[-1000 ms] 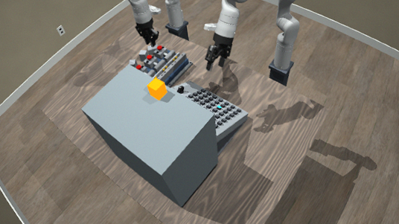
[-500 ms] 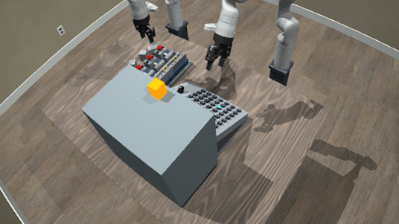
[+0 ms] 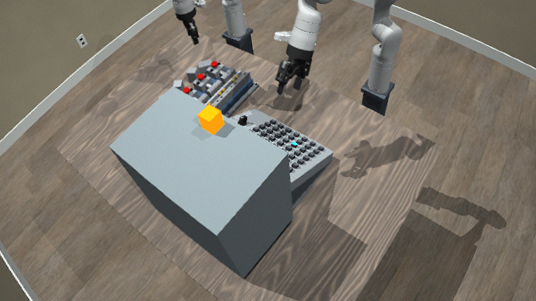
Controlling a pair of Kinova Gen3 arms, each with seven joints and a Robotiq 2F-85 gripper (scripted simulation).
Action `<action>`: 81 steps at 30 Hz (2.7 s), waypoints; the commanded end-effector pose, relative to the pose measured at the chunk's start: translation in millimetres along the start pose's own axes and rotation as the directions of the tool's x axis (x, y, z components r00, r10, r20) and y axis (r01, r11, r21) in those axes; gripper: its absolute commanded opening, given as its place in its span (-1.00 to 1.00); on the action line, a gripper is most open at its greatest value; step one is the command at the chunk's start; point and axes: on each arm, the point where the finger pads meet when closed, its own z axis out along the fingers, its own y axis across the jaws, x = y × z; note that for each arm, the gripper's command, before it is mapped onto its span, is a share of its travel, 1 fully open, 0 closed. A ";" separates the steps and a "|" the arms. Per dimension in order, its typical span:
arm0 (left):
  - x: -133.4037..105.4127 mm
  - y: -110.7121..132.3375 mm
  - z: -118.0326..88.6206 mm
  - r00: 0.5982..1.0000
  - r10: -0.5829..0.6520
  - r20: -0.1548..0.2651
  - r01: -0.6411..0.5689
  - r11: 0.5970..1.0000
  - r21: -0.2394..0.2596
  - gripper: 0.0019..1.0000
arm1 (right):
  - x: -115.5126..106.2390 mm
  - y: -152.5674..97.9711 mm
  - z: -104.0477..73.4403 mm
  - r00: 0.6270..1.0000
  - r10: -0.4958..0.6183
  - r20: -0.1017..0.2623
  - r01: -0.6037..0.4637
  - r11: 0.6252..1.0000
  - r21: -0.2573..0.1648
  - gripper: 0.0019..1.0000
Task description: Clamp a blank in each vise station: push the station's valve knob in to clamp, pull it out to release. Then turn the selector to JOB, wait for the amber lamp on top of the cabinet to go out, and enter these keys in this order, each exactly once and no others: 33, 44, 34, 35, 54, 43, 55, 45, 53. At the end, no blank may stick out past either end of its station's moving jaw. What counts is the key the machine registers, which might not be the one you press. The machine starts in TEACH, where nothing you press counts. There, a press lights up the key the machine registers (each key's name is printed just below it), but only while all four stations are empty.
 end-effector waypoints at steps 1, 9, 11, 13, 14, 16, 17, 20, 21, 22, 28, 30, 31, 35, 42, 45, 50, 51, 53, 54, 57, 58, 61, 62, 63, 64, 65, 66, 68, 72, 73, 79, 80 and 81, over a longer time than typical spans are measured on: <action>0.1 -0.6 -0.5 1.000 0.000 -0.001 0.000 1.000 0.002 1.00 | 21.6 -63.9 17.5 0.975 0.221 0.008 -0.221 0.975 -0.029 0.41; 0.1 -0.6 -0.5 1.000 0.000 -0.001 0.000 1.000 0.002 1.00 | 30.7 -85.2 80.3 0.967 0.256 0.004 -0.255 0.966 -0.031 0.41; 0.1 -0.6 -0.5 1.000 0.000 -0.001 0.000 1.000 0.002 1.00 | 30.6 -85.0 88.2 0.967 0.256 0.004 -0.255 0.966 -0.031 0.41; 0.1 -0.6 -0.5 1.000 0.000 -0.001 0.000 1.000 0.002 1.00 | 30.3 -84.6 102.9 0.967 0.256 0.004 -0.255 0.966 -0.031 0.41; 0.1 -0.6 -0.5 1.000 0.000 -0.001 0.000 1.000 0.002 1.00 | 30.2 -84.4 109.7 0.967 0.256 0.004 -0.255 0.966 -0.031 0.41; 0.1 -0.6 -0.5 1.000 0.000 -0.001 0.000 1.000 0.002 1.00 | 30.1 -84.1 122.1 0.967 0.256 0.004 -0.255 0.966 -0.031 0.41; 0.1 -0.6 -0.5 1.000 0.000 -0.001 0.000 1.000 0.002 1.00 | 30.0 -83.9 127.6 0.967 0.256 0.004 -0.255 0.966 -0.031 0.41; 0.1 -0.6 -0.5 1.000 0.000 -0.001 0.000 1.000 0.002 1.00 | 29.8 -83.5 141.7 0.967 0.256 0.004 -0.255 0.966 -0.031 0.41; 0.1 -0.6 -0.5 1.000 0.000 -0.001 0.000 1.000 0.002 1.00 | 29.7 -83.4 145.5 0.967 0.256 0.004 -0.255 0.966 -0.031 0.41; 0.1 -0.6 -0.5 1.000 0.000 -0.001 0.000 1.000 0.002 1.00 | 29.7 -83.4 148.9 0.967 0.256 0.004 -0.255 0.966 -0.031 0.41; 0.1 -0.6 -0.5 1.000 0.000 -0.001 0.000 1.000 0.002 1.00 | 29.6 -83.1 158.5 0.967 0.256 0.004 -0.255 0.966 -0.031 0.41; 0.1 -0.6 -0.5 1.000 0.000 -0.001 0.000 1.000 0.002 1.00 | 29.5 -83.0 161.1 0.967 0.256 0.004 -0.255 0.966 -0.031 0.41; 0.1 -0.6 -0.5 1.000 0.000 -0.001 0.000 1.000 0.002 1.00 | 29.5 -83.0 161.9 0.967 0.256 0.004 -0.255 0.966 -0.031 0.41; 0.1 -0.6 -0.5 1.000 0.000 -0.001 0.000 1.000 0.002 1.00 | 29.5 -83.0 163.2 0.967 0.256 0.004 -0.255 0.966 -0.031 0.41; 0.1 -0.6 -0.5 1.000 0.000 -0.001 0.000 1.000 0.002 1.00 | 29.4 -82.9 167.3 0.967 0.256 0.004 -0.255 0.966 -0.031 0.41; 0.1 -0.6 -0.5 1.000 0.000 -0.001 0.000 1.000 0.002 1.00 | 29.4 -82.8 169.7 0.967 0.256 0.004 -0.255 0.966 -0.031 0.41; 0.1 -0.6 -0.5 1.000 0.000 -0.001 0.000 1.000 0.002 1.00 | 29.2 -82.3 186.9 0.967 0.256 0.004 -0.255 0.966 -0.031 0.41; 0.1 -0.6 -0.5 1.000 0.000 -0.001 0.000 1.000 0.002 1.00 | 29.2 -82.2 190.4 0.967 0.256 0.004 -0.255 0.966 -0.031 0.41; 0.1 -0.6 -0.5 1.000 0.000 -0.001 0.000 1.000 0.002 1.00 | 29.1 -82.0 196.6 0.967 0.256 0.004 -0.255 0.966 -0.031 0.41; 0.1 -0.6 -0.5 1.000 0.000 -0.001 0.000 1.000 0.002 1.00 | 29.1 -82.0 199.0 0.967 0.256 0.004 -0.255 0.966 -0.031 0.41; 0.1 -0.6 -0.5 1.000 0.000 -0.001 0.000 1.000 0.002 1.00 | 29.0 -81.9 202.8 0.967 0.256 0.004 -0.255 0.966 -0.031 0.41; 0.1 -0.6 -0.5 1.000 0.000 -0.001 0.000 1.000 0.002 1.00 | 29.0 -81.9 203.1 0.967 0.256 0.004 -0.255 0.966 -0.031 0.41; 0.1 -0.6 -0.5 1.000 0.000 -0.001 0.000 1.000 0.002 1.00 | 29.0 -81.9 203.2 0.967 0.256 0.004 -0.255 0.966 -0.031 0.41; 0.1 -0.6 -0.5 1.000 0.000 -0.001 0.000 1.000 0.002 1.00 | 29.0 -81.9 203.2 0.967 0.256 0.004 -0.255 0.966 -0.031 0.41; 0.1 -0.6 -0.5 1.000 0.000 -0.001 0.000 1.000 0.002 1.00 | 29.0 -81.9 203.2 0.967 0.256 0.004 -0.255 0.966 -0.031 0.41; 0.1 -0.6 -0.5 1.000 0.000 -0.001 0.000 1.000 0.002 1.00 | 29.0 -81.9 203.2 0.967 0.256 0.004 -0.255 0.966 -0.031 0.41; 0.1 -0.6 -0.5 1.000 0.000 -0.001 0.000 1.000 0.002 1.00 | 29.0 -81.9 203.2 0.967 0.256 0.004 -0.255 0.966 -0.031 0.41; 0.1 -0.6 -0.5 1.000 0.000 -0.001 0.000 1.000 0.002 1.00 | 29.0 -81.8 203.7 0.967 0.256 0.004 -0.255 0.966 -0.031 0.41; 0.1 -0.6 -0.5 1.000 0.000 -0.001 0.000 1.000 0.002 1.00 | 29.0 -81.8 206.5 0.967 0.256 0.004 -0.255 0.966 -0.031 0.41; 0.1 -0.6 -0.5 1.000 0.000 -0.001 0.000 1.000 0.002 1.00 | 28.8 -81.4 217.9 0.967 0.256 0.004 -0.255 0.966 -0.031 0.41; 0.1 -0.6 -0.5 1.000 0.000 -0.001 0.000 1.000 0.002 1.00 | 28.8 -81.3 220.8 0.967 0.256 0.004 -0.255 0.966 -0.031 0.41; 0.1 -0.6 -0.5 1.000 0.000 -0.001 0.000 1.000 0.002 1.00 | 28.7 -81.2 226.5 0.967 0.256 0.004 -0.255 0.966 -0.031 0.41; 0.1 -0.6 -0.5 1.000 0.000 -0.001 0.000 1.000 0.002 1.00 | 28.7 -81.2 226.6 0.967 0.256 0.004 -0.255 0.966 -0.031 0.41; 0.1 -0.6 -0.5 1.000 0.000 -0.001 0.000 1.000 0.002 1.00 | 28.7 -81.2 226.6 0.967 0.256 0.004 -0.255 0.966 -0.031 0.41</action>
